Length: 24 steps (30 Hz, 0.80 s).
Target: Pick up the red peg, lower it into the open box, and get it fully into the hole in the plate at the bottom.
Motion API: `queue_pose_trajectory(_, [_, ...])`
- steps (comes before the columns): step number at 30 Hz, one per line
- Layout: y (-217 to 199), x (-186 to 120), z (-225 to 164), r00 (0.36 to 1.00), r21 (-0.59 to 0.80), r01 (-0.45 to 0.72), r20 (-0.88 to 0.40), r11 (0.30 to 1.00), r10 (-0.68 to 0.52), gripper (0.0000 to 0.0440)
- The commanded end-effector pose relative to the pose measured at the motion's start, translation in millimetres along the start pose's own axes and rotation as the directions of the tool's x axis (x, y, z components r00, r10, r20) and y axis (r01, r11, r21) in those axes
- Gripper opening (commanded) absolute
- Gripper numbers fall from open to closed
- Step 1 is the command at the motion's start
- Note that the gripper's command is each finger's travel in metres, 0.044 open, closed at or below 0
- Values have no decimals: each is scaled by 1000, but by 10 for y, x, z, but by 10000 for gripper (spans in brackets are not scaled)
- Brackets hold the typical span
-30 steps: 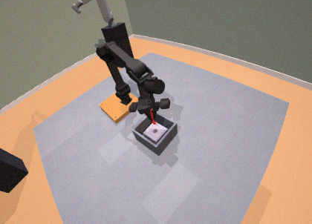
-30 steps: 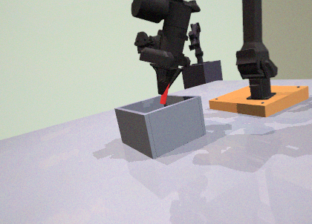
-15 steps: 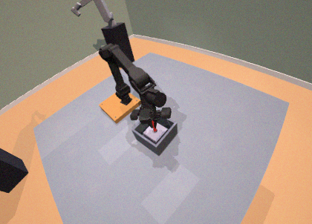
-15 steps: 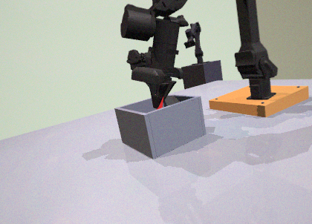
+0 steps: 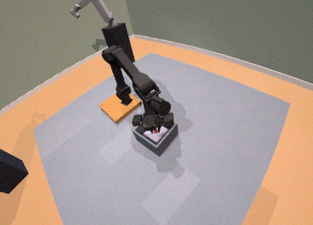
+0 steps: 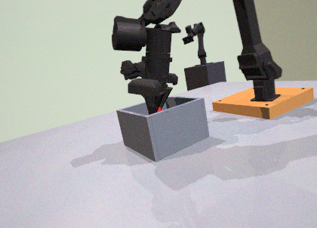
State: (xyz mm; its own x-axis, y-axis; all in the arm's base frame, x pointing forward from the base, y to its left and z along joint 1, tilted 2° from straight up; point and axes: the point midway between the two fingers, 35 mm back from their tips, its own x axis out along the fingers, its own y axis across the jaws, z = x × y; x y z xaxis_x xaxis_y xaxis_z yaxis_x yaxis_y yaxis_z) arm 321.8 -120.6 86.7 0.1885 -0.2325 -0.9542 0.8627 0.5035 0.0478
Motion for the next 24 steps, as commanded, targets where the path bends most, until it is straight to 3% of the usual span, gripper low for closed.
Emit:
queue_pose_trajectory(1, [47, -5, 78, 1000, -27, 8, -4, 1000, -8, 139])
queue_pose_trajectory(24, [115, 99, 415, 996, -120, 39, -69, 992, -48, 114])
